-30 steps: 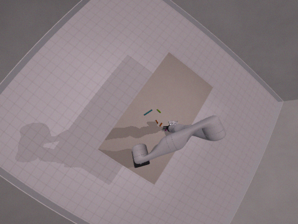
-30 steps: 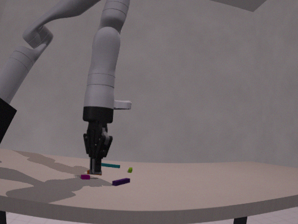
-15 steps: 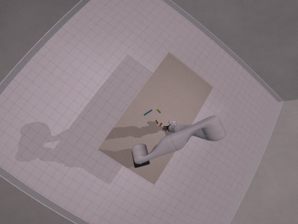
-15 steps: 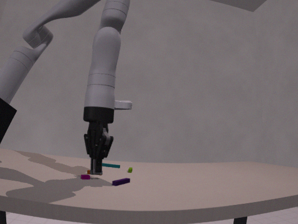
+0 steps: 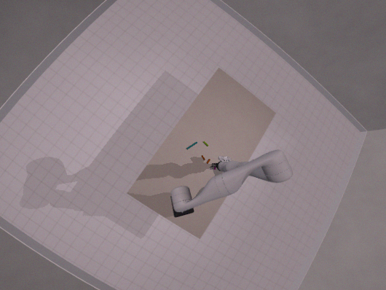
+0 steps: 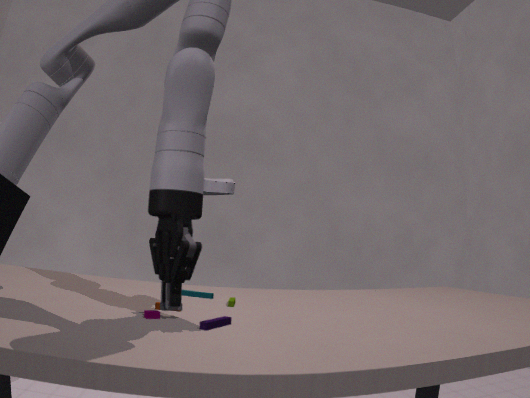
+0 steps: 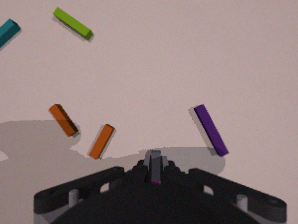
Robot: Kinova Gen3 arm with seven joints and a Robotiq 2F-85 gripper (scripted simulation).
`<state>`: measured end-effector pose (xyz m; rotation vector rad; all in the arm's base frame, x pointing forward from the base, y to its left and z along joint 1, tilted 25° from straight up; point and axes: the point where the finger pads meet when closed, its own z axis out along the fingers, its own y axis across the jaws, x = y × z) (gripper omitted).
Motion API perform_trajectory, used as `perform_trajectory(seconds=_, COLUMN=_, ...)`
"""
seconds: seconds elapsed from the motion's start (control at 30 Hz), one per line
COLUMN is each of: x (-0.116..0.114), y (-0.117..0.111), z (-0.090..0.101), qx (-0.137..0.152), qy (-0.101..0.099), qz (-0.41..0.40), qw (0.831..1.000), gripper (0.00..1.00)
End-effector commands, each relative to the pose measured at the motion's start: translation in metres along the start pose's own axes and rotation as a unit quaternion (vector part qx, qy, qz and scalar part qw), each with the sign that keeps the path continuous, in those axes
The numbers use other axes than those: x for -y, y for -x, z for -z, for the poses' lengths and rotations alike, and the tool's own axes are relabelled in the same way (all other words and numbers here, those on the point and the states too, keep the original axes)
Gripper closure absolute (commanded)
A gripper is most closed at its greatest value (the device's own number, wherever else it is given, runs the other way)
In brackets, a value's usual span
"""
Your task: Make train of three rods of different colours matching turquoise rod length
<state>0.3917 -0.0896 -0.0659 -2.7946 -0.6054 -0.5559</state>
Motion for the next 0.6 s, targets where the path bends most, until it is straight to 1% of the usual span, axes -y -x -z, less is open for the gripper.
perform_trajectory(seconds=0.0, x=-0.0015, y=0.0002, z=-0.0002, qx=0.000, qy=0.001, qz=-0.005, qw=1.000, gripper=0.95)
perform_trajectory(seconds=0.57, x=0.0008, y=0.0020, z=-0.0001, qx=0.001, qy=-0.001, qz=-0.007, qw=1.000, gripper=0.95)
